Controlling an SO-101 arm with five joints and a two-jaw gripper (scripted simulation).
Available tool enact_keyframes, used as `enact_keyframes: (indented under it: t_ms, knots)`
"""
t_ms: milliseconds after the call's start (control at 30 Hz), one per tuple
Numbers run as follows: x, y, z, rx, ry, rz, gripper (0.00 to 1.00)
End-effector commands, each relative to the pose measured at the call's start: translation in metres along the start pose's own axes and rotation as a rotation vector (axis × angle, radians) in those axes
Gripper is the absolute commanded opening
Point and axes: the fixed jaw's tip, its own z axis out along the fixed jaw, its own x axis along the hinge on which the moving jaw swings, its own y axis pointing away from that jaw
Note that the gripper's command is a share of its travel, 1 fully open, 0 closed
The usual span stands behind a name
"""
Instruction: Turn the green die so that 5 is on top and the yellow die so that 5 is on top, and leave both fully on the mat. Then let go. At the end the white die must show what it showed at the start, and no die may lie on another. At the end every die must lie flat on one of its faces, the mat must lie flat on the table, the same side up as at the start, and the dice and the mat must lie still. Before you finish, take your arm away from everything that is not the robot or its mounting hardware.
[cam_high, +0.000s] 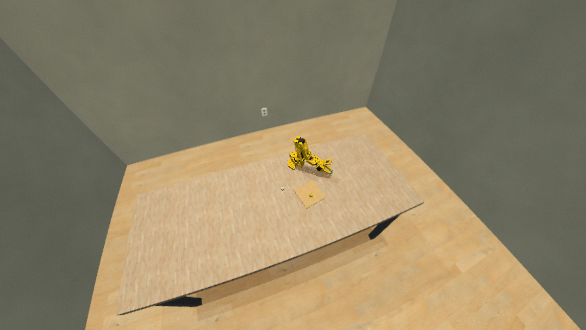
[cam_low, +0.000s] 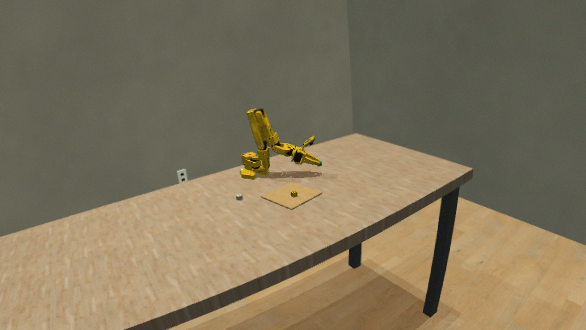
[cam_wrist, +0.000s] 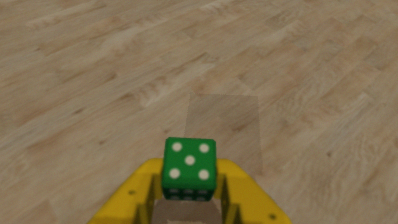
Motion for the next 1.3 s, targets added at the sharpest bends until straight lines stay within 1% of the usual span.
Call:
enact_keyframes:
  t_ms: [0, 1267]
  knots:
    - [-0.006, -0.002, 0.001, 0.010, -0.035, -0.001, 0.00]
    - [0.005, -0.002, 0.006, 0.010, -0.035, -0.001, 0.00]
